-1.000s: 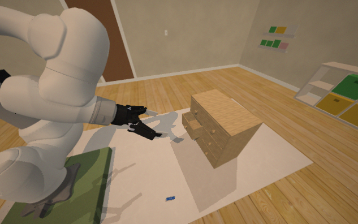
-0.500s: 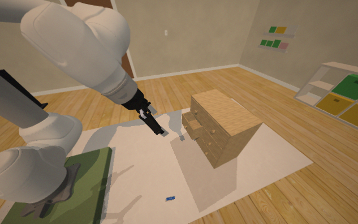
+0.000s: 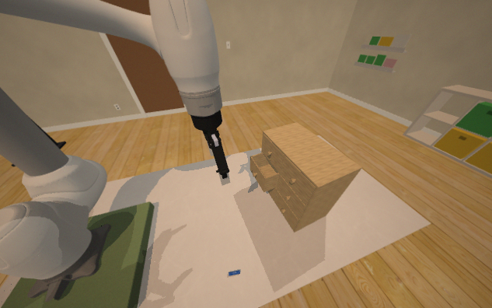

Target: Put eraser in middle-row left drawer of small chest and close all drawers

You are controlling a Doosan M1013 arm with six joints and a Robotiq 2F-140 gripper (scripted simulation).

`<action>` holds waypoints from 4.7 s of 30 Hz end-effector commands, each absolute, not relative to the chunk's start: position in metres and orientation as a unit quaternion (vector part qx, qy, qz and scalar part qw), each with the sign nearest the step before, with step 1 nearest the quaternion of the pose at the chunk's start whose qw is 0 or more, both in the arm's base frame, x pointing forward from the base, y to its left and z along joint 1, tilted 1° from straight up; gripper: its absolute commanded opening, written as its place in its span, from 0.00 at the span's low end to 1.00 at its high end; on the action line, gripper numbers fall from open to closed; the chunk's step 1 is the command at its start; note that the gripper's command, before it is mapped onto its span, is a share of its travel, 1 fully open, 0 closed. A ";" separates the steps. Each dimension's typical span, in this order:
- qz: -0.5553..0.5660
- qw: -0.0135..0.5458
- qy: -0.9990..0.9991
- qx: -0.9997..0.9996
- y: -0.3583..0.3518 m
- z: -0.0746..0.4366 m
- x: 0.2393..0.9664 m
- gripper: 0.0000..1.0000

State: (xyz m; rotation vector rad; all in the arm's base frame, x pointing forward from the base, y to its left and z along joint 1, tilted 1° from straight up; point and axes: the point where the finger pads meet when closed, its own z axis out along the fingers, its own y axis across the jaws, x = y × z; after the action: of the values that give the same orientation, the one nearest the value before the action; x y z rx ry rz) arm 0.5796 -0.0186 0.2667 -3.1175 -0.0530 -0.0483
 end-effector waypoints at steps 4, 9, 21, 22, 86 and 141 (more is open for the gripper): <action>-0.001 0.008 -0.016 -1.000 -0.018 0.268 0.580 1.00; -0.001 0.008 -0.016 -1.000 -0.018 0.268 0.580 1.00; -0.001 0.008 -0.016 -1.000 -0.016 0.266 0.573 1.00; -0.001 0.008 -0.016 -1.000 -0.016 0.266 0.573 1.00; -0.350 0.014 -0.013 -0.937 0.014 0.185 0.549 1.00; -0.466 0.016 -0.011 -0.884 0.015 0.164 0.571 1.00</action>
State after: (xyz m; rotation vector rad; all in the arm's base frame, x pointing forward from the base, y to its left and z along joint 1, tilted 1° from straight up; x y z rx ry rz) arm 0.5703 0.0153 0.1690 -2.8955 0.0317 -1.3616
